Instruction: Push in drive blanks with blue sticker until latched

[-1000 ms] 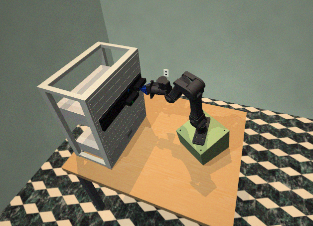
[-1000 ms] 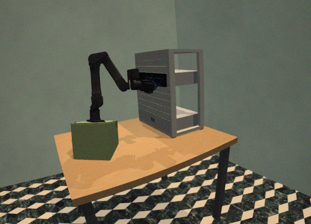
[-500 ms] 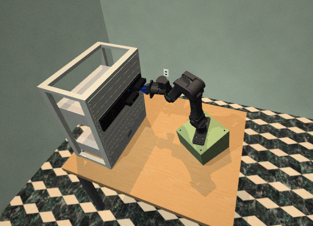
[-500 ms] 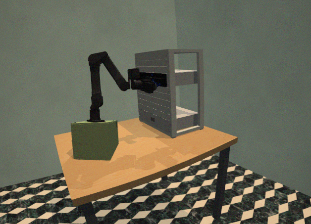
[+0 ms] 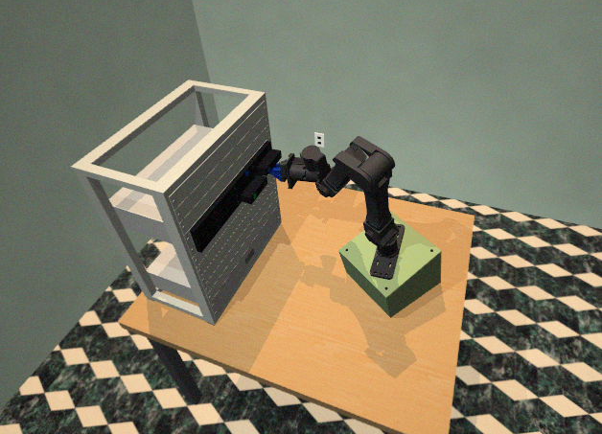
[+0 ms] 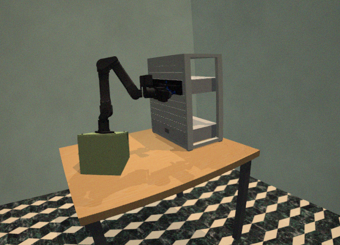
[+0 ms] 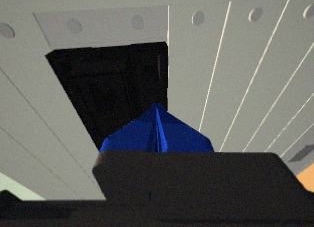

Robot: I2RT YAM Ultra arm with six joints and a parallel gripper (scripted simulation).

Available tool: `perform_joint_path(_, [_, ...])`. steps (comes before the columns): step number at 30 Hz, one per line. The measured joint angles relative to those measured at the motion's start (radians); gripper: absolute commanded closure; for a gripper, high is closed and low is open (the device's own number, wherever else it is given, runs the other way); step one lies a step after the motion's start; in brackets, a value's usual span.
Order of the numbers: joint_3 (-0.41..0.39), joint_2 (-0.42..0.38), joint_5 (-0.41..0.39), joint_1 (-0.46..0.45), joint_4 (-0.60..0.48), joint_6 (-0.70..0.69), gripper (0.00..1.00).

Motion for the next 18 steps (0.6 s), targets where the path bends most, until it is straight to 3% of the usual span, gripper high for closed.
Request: perform_joint_path(18, [0.003,0.0,0.005,-0.01,0.002,0.0,1.0])
